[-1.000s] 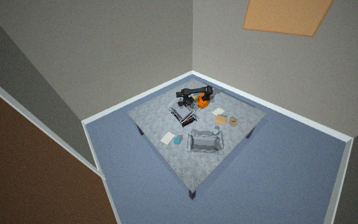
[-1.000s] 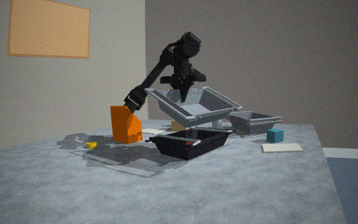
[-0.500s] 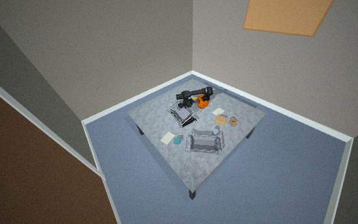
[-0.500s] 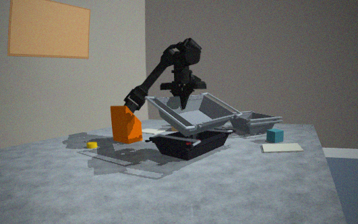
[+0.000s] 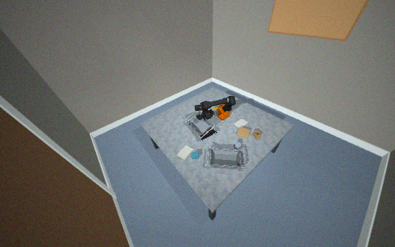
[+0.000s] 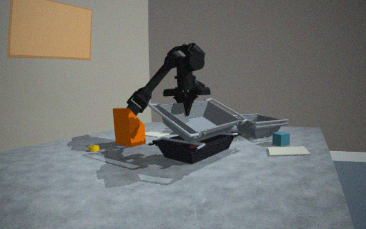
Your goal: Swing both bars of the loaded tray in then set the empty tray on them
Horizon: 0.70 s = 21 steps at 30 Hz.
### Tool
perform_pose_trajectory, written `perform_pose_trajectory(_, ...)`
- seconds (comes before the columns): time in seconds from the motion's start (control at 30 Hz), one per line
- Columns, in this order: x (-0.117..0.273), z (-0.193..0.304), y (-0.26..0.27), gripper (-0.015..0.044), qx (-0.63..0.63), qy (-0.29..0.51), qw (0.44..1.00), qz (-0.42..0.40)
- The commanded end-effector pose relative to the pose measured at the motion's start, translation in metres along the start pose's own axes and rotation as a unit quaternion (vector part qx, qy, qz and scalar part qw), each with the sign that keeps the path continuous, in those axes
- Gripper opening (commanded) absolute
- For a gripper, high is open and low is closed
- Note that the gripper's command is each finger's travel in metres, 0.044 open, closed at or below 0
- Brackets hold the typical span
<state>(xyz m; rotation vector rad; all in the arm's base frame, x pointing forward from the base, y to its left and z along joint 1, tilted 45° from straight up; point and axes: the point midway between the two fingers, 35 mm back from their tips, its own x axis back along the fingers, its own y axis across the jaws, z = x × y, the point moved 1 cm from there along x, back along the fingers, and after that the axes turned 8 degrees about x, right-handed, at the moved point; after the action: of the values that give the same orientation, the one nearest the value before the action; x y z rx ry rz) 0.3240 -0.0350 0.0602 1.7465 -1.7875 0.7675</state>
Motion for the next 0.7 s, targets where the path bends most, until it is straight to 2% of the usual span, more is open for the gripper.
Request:
perform_pose_trajectory(0.0,-0.0017,-0.0021,0.0027,0.0000,0.001,0.000,1.000,0.004)
perform_pose_trajectory(0.67,-0.0109,-0.0032,0.0102,0.0000,0.001,-0.001,1.000,0.004)
